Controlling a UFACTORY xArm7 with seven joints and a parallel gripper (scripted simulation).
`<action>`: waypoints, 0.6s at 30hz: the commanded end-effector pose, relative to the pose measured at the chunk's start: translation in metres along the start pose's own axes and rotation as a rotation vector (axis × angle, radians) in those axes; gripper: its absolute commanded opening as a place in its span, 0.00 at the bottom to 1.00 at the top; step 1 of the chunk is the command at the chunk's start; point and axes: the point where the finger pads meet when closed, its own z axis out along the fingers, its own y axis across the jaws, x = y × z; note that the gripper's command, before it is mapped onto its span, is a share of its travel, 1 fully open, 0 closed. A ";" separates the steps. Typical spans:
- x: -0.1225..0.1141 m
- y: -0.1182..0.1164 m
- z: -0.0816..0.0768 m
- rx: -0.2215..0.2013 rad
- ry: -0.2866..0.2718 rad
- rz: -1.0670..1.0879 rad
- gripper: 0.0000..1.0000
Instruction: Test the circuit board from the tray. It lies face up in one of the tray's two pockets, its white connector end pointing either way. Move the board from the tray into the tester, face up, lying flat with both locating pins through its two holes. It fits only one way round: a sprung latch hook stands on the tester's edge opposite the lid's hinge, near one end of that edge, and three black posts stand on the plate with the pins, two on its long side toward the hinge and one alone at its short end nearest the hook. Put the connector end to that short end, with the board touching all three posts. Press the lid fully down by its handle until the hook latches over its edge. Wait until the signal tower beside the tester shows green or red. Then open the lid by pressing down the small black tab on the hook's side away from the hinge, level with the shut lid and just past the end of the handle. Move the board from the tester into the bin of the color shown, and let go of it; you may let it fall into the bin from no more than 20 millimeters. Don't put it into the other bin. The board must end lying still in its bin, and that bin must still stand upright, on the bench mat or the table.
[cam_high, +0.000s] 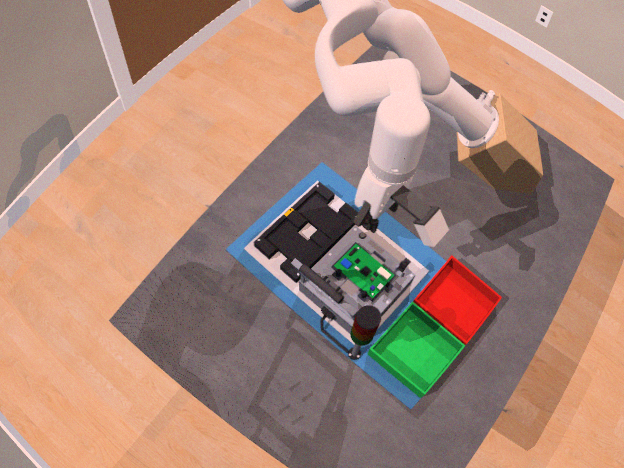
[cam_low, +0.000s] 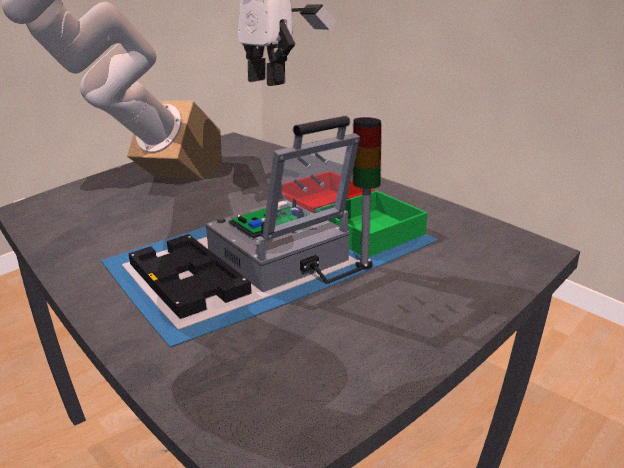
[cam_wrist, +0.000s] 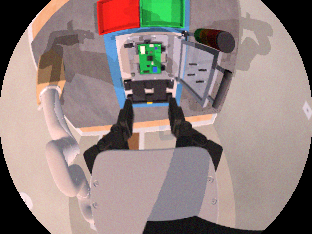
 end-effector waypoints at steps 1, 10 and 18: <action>0.001 0.001 -0.002 -0.005 0.003 0.000 0.51; 0.001 0.009 -0.002 -0.005 0.003 0.000 0.51; 0.000 0.056 -0.003 -0.005 0.003 0.000 0.51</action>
